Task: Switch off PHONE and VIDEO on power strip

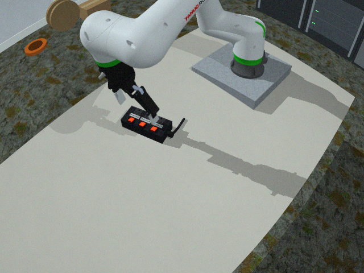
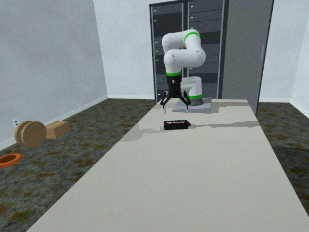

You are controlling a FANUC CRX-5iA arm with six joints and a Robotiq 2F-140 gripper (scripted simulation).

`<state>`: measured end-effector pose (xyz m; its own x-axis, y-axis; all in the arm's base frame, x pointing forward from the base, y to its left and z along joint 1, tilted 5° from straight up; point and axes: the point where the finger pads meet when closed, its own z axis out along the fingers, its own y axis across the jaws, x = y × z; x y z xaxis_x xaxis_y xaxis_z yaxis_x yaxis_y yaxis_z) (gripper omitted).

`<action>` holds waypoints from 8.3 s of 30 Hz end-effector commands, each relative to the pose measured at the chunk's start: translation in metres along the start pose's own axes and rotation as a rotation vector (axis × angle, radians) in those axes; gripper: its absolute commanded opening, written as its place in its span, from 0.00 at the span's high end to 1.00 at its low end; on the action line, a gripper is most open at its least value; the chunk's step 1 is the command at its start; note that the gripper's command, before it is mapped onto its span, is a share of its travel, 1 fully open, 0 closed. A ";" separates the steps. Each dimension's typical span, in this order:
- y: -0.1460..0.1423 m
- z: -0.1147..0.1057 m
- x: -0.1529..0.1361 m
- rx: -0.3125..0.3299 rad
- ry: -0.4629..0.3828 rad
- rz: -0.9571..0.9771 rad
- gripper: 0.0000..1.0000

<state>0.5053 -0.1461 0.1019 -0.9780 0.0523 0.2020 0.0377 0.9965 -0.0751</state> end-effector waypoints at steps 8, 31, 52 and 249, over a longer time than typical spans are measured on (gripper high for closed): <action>0.000 0.000 0.000 0.000 0.000 0.000 0.00; 0.000 0.000 0.000 0.000 0.000 0.000 0.00; 0.000 -0.036 0.072 0.000 -0.204 0.112 0.00; -0.046 0.043 -0.014 0.187 -0.138 -1.752 1.00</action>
<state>0.5082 -0.1957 0.0605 0.1510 -0.9849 0.0844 -0.9885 -0.1501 0.0168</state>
